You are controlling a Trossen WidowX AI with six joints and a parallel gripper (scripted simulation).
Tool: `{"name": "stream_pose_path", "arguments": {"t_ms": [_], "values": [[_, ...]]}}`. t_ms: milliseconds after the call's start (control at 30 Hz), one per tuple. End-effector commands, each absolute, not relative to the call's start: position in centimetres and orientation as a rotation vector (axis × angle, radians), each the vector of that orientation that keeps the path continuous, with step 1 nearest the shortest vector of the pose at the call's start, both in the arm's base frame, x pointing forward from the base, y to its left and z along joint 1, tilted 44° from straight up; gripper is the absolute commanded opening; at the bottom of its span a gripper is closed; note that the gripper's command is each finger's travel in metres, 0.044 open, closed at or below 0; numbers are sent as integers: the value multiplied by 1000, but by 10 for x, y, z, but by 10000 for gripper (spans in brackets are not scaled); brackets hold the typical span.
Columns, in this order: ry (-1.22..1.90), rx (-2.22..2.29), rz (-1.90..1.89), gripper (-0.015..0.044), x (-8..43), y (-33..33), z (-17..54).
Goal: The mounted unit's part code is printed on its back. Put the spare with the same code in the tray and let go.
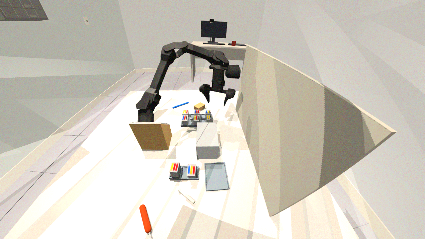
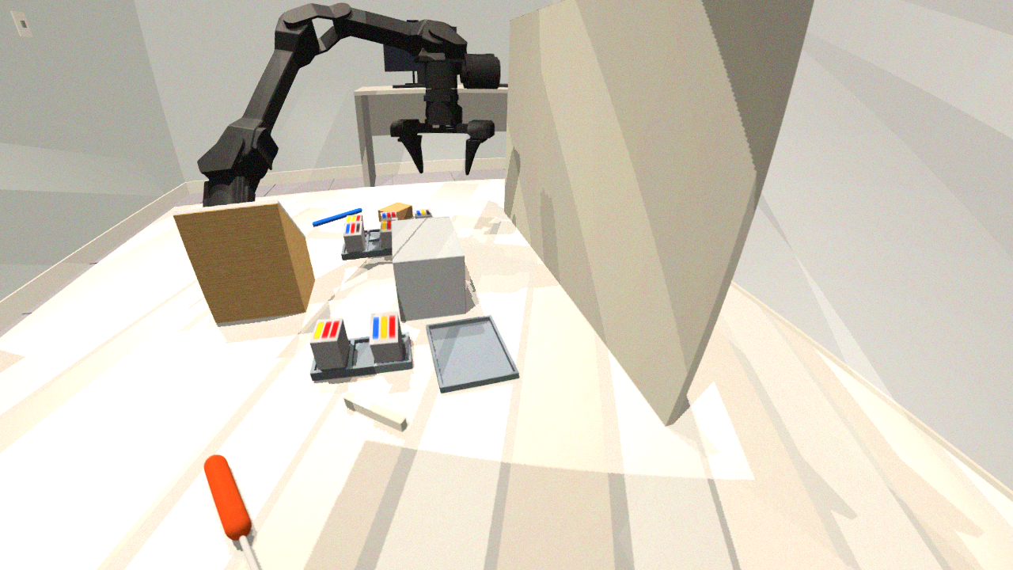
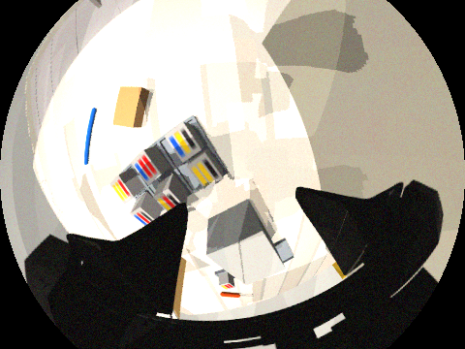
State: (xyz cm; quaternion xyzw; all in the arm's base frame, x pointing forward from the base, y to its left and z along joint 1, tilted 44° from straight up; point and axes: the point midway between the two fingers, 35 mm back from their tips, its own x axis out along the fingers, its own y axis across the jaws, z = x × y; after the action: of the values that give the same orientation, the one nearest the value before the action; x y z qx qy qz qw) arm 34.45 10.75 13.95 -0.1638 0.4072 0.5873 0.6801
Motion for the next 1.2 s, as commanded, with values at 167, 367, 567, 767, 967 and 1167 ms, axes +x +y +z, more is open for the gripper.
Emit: {"name": "stream_pose_path", "arguments": {"t_ms": [167,367,567,767,967,1167], "values": [[581,-691,1530,440,305,157,168],[581,-691,1530,440,305,157,168],[581,-691,1530,335,304,175,152],[580,-689,1531,300,301,187,142],[580,-689,1531,300,300,189,144],[580,-690,1531,300,300,193,140]]}}
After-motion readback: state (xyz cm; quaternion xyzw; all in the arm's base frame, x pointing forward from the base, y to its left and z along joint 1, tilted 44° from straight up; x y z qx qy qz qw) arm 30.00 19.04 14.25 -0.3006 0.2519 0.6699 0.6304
